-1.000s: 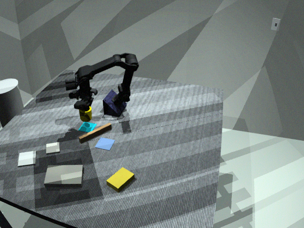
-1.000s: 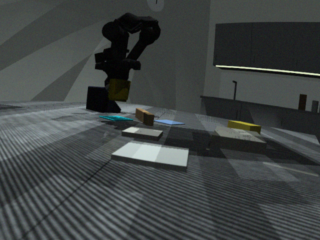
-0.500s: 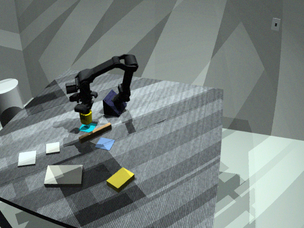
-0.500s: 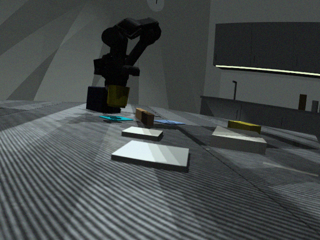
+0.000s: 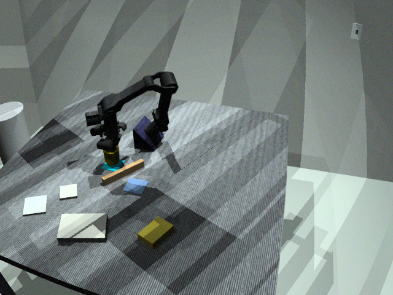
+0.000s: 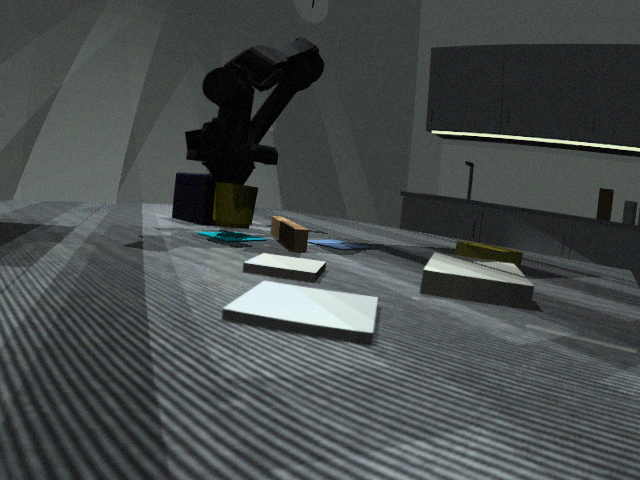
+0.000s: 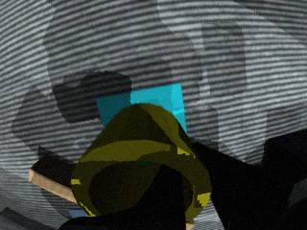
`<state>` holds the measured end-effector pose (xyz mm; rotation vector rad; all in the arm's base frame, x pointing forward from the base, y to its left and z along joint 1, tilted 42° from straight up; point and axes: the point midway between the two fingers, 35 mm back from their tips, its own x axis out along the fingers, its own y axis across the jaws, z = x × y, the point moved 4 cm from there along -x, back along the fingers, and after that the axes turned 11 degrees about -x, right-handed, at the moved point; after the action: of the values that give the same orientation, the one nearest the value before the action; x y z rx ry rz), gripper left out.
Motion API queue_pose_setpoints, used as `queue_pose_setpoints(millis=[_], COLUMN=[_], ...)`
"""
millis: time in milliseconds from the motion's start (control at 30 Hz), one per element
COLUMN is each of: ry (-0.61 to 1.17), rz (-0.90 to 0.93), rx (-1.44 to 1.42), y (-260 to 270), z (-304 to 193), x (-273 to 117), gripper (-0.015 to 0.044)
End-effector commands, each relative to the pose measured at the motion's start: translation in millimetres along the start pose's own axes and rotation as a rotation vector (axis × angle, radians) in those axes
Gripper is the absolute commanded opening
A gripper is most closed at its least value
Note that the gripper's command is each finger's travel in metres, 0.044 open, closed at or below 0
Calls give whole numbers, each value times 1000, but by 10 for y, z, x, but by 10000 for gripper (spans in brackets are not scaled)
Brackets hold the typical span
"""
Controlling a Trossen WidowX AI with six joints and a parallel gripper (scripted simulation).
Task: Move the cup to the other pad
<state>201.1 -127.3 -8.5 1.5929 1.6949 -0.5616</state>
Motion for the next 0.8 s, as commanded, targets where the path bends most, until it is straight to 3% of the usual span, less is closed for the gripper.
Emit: queue_pose_setpoints(millis=[0,600,767], ry=[5,1,1], rz=[1,0,0], rx=[4,0,0], y=[-3,-4,-4], z=[-10,-6,-6], x=[68,91,91], gripper=[0,0,131])
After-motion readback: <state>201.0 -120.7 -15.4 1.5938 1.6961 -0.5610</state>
